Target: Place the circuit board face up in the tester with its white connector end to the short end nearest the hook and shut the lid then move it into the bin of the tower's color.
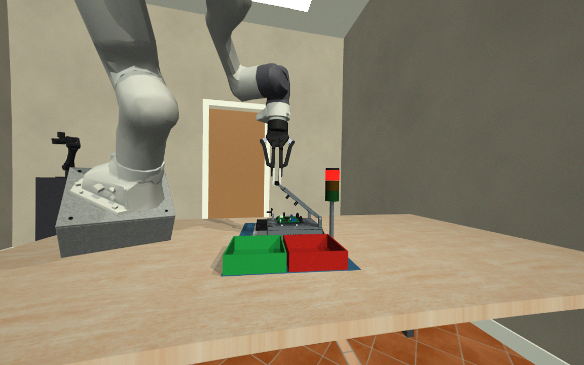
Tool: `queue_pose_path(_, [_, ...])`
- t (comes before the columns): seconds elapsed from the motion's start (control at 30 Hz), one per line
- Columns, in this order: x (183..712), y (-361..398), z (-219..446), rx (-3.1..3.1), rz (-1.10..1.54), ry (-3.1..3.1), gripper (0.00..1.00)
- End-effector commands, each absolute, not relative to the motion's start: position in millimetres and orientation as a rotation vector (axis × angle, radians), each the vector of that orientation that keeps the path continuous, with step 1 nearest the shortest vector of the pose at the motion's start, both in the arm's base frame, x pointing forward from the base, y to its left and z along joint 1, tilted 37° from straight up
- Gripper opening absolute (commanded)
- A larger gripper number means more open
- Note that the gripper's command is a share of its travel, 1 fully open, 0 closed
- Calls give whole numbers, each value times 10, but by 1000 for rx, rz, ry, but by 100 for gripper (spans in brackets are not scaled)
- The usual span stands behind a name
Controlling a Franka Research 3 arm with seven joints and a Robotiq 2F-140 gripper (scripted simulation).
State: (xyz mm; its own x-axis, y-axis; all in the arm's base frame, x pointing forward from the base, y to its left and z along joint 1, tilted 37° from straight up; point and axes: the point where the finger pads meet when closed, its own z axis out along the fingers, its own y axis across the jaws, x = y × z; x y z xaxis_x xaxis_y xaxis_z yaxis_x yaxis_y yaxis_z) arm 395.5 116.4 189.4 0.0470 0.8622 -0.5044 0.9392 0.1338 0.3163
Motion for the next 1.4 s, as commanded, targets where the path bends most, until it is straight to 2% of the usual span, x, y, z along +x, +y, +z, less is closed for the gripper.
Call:
queue_pose_path(0.0, [3977,1192,1951,1723,-157,1820,0])
queue_pose_path(0.43, [3977,1192,1951,1723,-157,1820,0])
queue_pose_path(0.47, [3977,1192,1951,1723,-157,1820,16])
queue_pose_path(1.37, [3977,1192,1951,1723,-157,1820,16])
